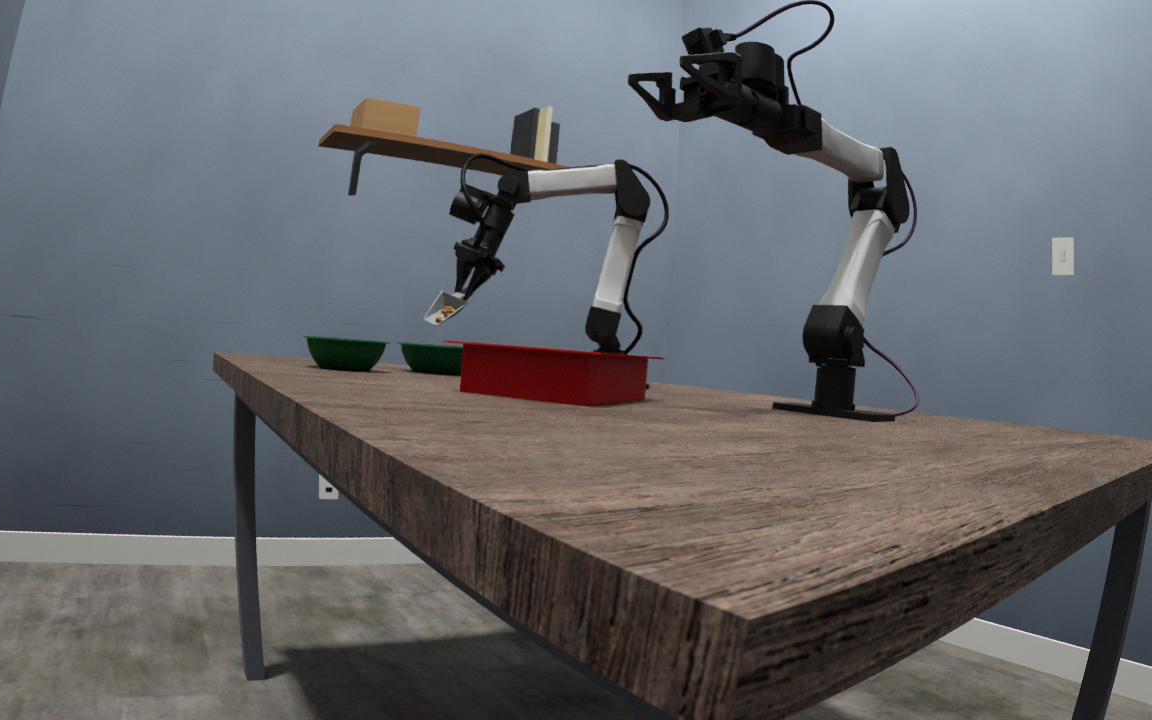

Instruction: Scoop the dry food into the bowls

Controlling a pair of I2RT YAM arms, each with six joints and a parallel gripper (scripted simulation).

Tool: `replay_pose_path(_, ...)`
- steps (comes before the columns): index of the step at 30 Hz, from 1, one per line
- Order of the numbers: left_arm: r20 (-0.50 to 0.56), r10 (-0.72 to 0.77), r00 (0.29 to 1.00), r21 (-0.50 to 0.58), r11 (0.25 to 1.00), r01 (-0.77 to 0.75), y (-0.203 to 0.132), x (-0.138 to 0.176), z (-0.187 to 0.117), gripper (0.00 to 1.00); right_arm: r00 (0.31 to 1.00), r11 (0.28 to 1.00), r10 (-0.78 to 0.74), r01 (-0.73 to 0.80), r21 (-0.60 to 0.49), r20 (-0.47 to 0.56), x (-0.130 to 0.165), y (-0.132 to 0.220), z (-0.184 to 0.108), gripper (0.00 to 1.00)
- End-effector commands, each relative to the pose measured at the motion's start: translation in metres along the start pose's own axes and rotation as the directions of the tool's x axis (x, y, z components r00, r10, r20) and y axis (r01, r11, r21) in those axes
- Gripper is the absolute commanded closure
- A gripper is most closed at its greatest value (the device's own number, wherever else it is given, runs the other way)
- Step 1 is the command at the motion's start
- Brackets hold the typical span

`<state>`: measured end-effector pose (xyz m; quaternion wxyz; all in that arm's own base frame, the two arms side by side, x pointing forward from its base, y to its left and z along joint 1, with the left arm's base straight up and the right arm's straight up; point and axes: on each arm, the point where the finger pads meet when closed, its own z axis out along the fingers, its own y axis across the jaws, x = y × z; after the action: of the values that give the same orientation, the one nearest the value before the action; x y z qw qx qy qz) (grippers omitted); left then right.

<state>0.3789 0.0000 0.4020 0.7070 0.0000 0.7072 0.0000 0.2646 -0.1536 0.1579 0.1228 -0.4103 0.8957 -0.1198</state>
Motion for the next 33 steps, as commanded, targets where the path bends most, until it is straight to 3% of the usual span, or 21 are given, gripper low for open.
replay_pose_path(1, 0.026, -0.001, 1.000, 0.000, 1.000, 0.001, 0.000, -0.011, -0.003, 0.00, 0.998, 0.995, -0.065, 0.065, 0.071, -0.001, -0.005, -0.021, -0.011, 1.00)
replay_pose_path(16, 0.026, -0.001, 1.000, 0.000, 1.000, 0.001, 0.000, -0.011, -0.003, 0.00, 0.963, 0.956, -0.267, 0.270, 0.119, -0.035, -0.011, -0.037, -0.016, 1.00)
replay_pose_path(24, 0.026, -0.001, 1.000, 0.000, 1.000, 0.001, 0.000, -0.011, -0.003, 0.00, 0.953, 0.940, -0.299, 0.301, 0.159, -0.037, -0.013, -0.042, -0.027, 1.00)
replay_pose_path(26, 0.026, -0.001, 1.000, 0.000, 1.000, 0.001, 0.000, -0.011, -0.003, 0.00, 0.949, 0.942, -0.308, 0.314, 0.122, -0.063, -0.010, -0.025, -0.014, 1.00)
replay_pose_path(30, 0.026, -0.001, 1.000, 0.000, 1.000, 0.001, 0.000, -0.011, -0.003, 0.00, 0.947, 0.934, -0.304, 0.317, 0.164, -0.101, -0.015, -0.024, -0.020, 1.00)
replay_pose_path(33, 0.026, -0.001, 1.000, 0.000, 1.000, 0.001, 0.000, -0.011, -0.003, 0.00, 0.951, 0.940, -0.297, 0.308, 0.147, -0.090, -0.007, -0.042, -0.019, 1.00)
